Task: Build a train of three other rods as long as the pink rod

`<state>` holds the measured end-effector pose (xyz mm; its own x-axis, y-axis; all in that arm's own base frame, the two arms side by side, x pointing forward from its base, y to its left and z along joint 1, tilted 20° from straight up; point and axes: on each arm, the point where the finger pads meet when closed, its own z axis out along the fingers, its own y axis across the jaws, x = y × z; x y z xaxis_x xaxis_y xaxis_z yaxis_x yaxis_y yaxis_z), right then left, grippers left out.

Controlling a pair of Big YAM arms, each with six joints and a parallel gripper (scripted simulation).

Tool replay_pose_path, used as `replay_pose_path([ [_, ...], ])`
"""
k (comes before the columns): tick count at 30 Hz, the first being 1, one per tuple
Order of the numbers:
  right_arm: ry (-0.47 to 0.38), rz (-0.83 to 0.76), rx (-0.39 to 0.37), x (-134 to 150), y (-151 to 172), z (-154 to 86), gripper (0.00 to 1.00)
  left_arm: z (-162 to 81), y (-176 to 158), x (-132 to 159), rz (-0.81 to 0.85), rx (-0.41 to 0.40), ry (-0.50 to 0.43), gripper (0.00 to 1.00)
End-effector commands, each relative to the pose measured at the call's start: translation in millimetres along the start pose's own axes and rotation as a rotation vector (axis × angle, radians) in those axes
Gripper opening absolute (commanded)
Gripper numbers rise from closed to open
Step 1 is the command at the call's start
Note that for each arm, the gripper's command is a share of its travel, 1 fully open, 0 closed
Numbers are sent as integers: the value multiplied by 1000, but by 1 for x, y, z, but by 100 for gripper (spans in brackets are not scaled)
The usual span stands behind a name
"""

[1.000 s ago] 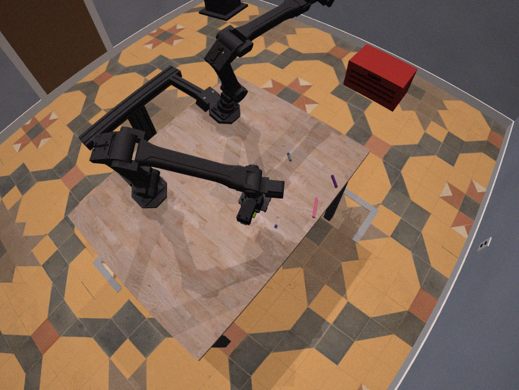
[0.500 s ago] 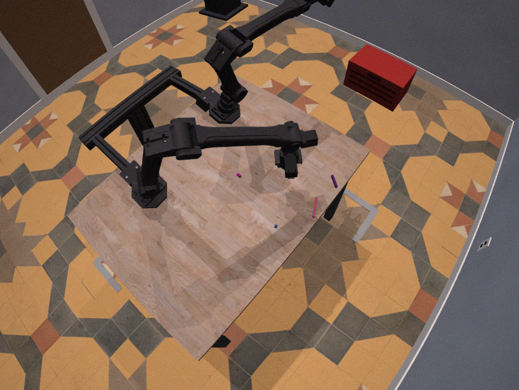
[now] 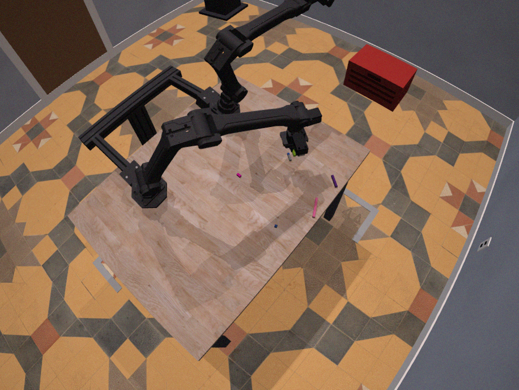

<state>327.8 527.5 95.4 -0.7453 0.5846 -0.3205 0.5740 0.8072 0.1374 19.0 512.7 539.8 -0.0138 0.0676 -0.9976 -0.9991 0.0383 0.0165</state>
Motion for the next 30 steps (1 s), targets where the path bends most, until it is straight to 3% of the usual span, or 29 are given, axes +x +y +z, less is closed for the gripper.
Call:
replay_pose_path([
  [1,2,11,-22,-14,19,-10,4,-6,7,-11,-15,-17,-32,100],
  [4,2,-30,-3,8,7,-5,4,-6,7,-11,-15,-17,-32,100],
  [7,2,-30,-5,7,6,-6,4,-6,7,-11,-15,-17,-32,100],
  [10,-3,-3,16,-9,2,14,4,-6,7,-11,-15,-17,-32,100],
  [14,-2,-1,11,-8,3,23,4,-6,7,-11,-15,-17,-32,100],
  [16,-2,-1,11,-8,3,23,4,-6,7,-11,-15,-17,-32,100],
  [17,6,-21,-23,8,12,11,4,-6,7,-11,-15,-17,-32,100],
  [21,-1,-1,12,-8,2,41,4,-6,7,-11,-15,-17,-32,100],
  [30,1,-9,4,-3,3,77,4,-6,7,-11,-15,-17,-32,100],
])
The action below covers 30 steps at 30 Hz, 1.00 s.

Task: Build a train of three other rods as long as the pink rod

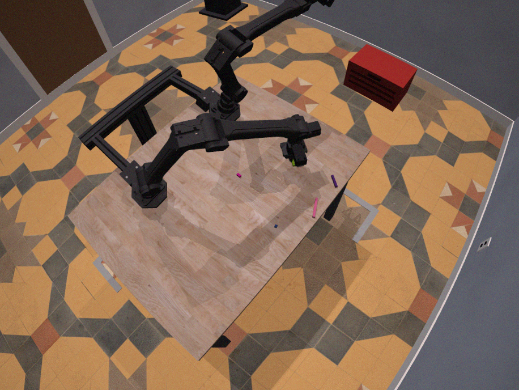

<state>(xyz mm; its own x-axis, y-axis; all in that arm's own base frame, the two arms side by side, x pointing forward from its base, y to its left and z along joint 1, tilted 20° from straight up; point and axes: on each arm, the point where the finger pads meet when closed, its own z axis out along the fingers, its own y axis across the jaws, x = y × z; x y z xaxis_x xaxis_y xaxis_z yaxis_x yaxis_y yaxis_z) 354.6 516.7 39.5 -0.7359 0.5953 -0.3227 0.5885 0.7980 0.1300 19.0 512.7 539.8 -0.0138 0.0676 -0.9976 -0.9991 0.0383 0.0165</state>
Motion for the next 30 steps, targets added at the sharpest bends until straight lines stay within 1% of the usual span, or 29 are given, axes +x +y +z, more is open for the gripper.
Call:
replay_pose_path([
  [1,5,-30,-6,9,2,18,4,-6,7,-11,-15,-17,-32,100],
  [3,5,-30,-6,9,2,18,4,-6,7,-11,-15,-17,-32,100],
  [4,13,-20,-59,11,23,0,4,-6,7,-11,-15,-17,-32,100],
  [6,9,-4,-50,-2,18,7,4,-6,7,-11,-15,-17,-32,100],
  [8,4,-10,-14,-1,8,28,4,-6,7,-11,-15,-17,-32,100],
  [10,4,-20,-3,4,3,35,4,-6,7,-11,-15,-17,-32,100],
  [13,7,-31,-17,12,7,30,4,-6,7,-11,-15,-17,-32,100],
  [14,7,-31,-16,12,7,30,4,-6,7,-11,-15,-17,-32,100],
  [17,8,-22,-35,7,11,18,4,-6,7,-11,-15,-17,-32,100],
  [30,8,-22,-36,7,11,18,4,-6,7,-11,-15,-17,-32,100],
])
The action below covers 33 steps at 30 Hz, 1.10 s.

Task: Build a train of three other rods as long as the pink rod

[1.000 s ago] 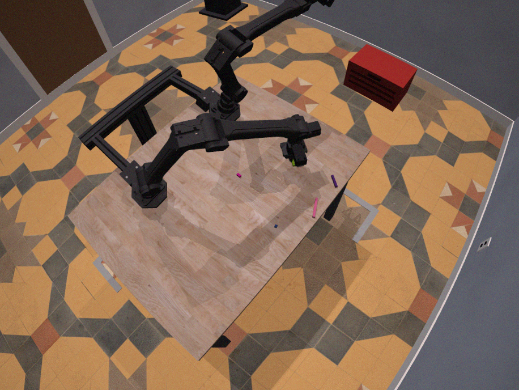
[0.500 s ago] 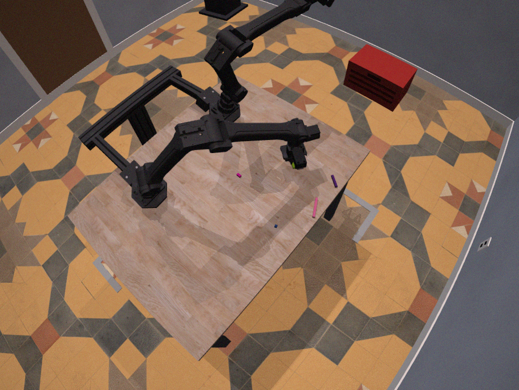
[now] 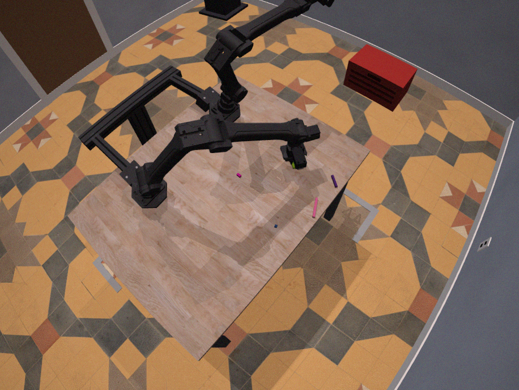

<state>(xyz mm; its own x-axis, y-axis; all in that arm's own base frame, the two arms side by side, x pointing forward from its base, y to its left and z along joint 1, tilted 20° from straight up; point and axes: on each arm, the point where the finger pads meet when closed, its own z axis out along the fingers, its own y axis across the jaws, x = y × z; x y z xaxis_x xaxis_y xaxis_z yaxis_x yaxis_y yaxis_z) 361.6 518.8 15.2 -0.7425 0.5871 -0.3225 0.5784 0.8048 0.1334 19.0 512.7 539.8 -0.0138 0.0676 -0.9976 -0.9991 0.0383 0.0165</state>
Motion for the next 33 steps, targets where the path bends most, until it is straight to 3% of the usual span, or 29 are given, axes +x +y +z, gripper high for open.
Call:
replay_pose_path([
  [1,6,-11,-28,3,8,-6,4,-6,7,-11,-15,-17,-32,100],
  [33,7,-27,-31,8,7,-9,4,-6,7,-11,-15,-17,-32,100],
])
